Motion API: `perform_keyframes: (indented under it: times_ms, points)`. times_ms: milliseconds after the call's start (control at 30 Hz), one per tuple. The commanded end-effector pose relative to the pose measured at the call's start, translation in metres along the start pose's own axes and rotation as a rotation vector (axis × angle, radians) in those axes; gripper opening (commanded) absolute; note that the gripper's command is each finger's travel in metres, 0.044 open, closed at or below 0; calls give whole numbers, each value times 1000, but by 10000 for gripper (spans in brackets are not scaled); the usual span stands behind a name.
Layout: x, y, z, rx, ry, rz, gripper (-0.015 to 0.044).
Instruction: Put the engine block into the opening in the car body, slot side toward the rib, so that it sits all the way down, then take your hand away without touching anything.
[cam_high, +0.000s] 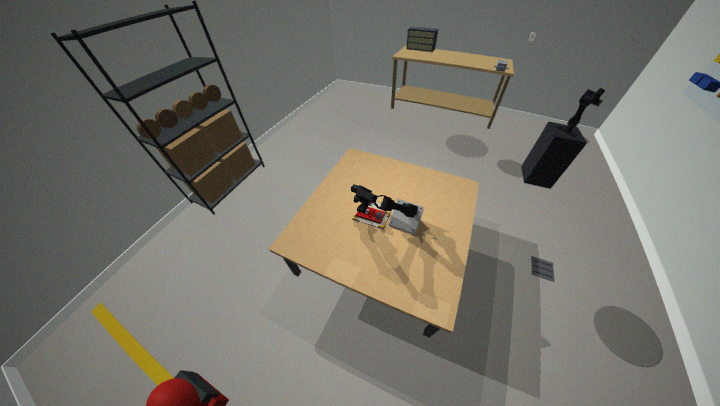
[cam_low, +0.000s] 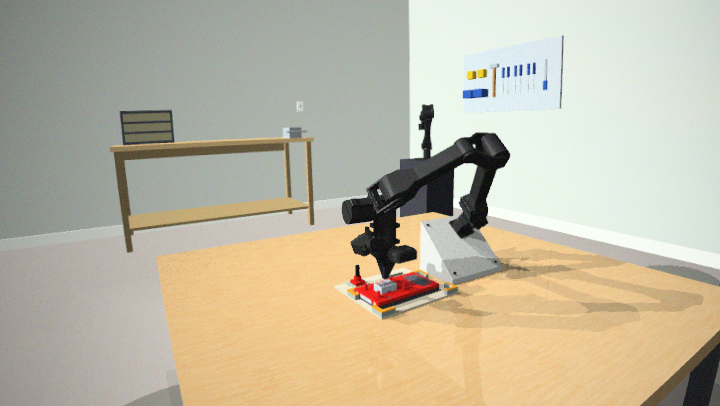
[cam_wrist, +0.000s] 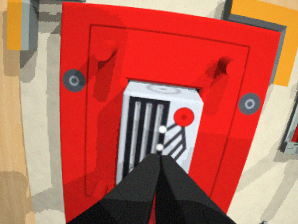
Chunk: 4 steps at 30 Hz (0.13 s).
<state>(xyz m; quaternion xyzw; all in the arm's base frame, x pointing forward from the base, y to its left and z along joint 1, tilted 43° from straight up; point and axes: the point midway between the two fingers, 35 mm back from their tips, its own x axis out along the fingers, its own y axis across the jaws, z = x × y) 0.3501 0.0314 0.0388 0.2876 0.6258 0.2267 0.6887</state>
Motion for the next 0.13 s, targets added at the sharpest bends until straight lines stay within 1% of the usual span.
perform_keyframes:
  times_ms: [0,100]
  points:
    - [0,0,0,-3,0,1,0]
    - [-1,1,0,-7,-1,2,0]
